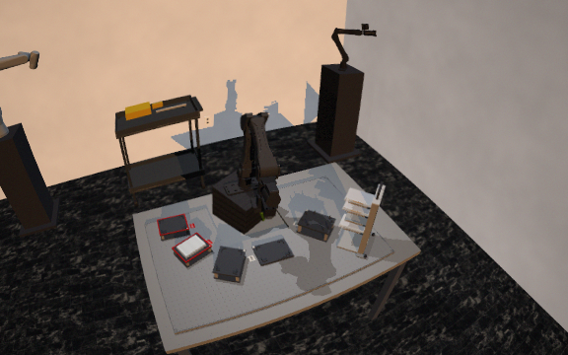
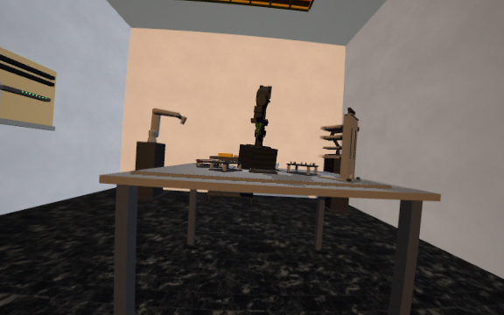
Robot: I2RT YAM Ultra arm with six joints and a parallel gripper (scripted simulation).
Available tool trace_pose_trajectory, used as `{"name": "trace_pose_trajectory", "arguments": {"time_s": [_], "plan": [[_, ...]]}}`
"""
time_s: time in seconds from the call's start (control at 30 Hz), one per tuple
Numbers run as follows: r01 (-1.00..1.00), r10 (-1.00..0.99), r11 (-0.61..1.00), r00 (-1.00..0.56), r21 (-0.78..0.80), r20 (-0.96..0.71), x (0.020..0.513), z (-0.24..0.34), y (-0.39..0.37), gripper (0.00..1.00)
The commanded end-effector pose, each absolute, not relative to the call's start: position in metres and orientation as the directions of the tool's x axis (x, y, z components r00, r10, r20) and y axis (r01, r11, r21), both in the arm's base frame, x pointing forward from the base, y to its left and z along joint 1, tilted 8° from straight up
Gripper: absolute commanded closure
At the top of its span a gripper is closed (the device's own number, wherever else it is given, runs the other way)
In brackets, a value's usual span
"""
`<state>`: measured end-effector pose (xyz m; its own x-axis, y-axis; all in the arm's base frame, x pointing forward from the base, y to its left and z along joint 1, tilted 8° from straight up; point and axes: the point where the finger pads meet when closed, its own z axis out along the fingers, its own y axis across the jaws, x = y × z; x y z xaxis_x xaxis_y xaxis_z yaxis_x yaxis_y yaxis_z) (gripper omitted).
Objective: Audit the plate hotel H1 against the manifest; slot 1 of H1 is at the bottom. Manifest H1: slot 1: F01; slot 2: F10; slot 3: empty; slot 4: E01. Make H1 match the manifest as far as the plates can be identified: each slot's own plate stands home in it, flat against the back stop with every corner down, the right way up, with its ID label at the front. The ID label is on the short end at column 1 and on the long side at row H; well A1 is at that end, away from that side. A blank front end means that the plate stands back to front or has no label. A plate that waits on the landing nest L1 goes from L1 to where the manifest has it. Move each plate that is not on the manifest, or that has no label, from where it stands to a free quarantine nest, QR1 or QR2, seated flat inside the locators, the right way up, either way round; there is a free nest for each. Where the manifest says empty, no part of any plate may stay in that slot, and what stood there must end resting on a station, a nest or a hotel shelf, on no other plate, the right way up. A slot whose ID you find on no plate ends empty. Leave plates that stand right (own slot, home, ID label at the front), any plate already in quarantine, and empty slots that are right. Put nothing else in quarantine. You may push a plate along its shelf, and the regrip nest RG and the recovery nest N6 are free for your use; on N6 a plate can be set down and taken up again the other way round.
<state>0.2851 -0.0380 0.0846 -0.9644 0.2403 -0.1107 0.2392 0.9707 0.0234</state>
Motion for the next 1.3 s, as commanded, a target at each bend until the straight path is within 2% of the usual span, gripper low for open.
{"name": "trace_pose_trajectory", "arguments": {"time_s": [0.0, 0.23, 0.67, 1.27], "plan": [[0.141, 0.145, 0.989, -0.981, 0.039, -0.132, 0.291, 0.091, -0.028, 1.0], [0.014, 0.021, 0.998, -0.992, 0.058, -0.128, 0.293, 0.093, -0.01, 1.0], [0.014, 0.021, 0.998, -0.992, 0.058, -0.128, 0.291, 0.11, -0.011, 1.0], [0.014, 0.021, 0.998, -0.992, 0.06, -0.128, 0.298, 0.114, 0.042, 1.0]]}}
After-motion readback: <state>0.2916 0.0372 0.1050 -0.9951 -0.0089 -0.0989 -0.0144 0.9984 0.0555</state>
